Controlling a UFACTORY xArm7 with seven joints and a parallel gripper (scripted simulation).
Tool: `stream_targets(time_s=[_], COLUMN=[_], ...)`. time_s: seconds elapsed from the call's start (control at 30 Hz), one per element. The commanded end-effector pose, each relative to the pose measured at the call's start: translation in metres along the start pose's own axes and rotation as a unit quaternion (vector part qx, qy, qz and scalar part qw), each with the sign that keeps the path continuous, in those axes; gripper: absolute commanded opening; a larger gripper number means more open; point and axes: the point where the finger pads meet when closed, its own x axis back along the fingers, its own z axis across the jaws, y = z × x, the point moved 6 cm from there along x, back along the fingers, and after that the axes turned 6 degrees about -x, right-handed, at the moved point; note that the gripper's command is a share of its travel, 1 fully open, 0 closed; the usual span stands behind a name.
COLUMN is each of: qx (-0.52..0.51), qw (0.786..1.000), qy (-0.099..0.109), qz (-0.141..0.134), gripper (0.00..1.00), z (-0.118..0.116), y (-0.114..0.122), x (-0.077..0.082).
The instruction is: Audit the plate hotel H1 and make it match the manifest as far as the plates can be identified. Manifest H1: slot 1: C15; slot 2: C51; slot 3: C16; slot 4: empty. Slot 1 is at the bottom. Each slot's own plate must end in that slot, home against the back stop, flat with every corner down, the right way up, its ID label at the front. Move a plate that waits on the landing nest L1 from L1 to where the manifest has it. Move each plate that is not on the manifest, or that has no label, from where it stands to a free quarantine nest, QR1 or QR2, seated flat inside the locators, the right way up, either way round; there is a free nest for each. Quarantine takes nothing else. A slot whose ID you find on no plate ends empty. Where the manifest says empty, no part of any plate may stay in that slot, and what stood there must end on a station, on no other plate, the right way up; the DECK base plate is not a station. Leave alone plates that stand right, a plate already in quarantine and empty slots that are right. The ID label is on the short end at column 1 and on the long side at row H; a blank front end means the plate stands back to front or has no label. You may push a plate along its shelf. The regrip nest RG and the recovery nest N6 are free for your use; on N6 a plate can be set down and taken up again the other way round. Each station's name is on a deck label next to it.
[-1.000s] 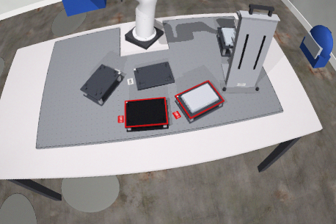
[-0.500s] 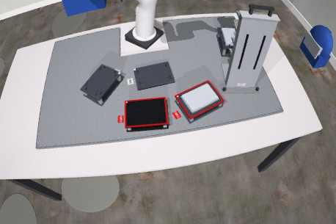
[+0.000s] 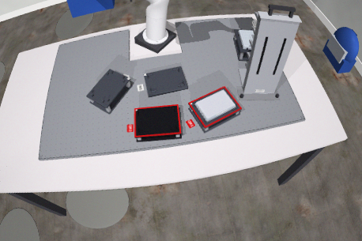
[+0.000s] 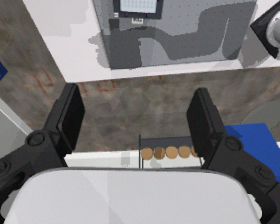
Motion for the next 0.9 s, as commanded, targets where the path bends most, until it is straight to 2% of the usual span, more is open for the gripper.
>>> stream_targets(time_s=[0.0,0.07,0.53,0.67,0.87], qx=[0.000,0.000,0.000,0.000,0.000], qw=[1.000,1.000,1.000,1.000,1.000], qy=[-0.001,-0.001,0.000,0.000,0.000], qz=[0.000,0.000,0.000,0.000,0.000], gripper=[1.00,1.00,1.00,1.00,1.00], z=[0.000,0.000,0.000,0.000,0.003], y=[0.000,0.000,0.000,0.000,0.030], x=[0.016,0.016,0.062,0.063,0.063])
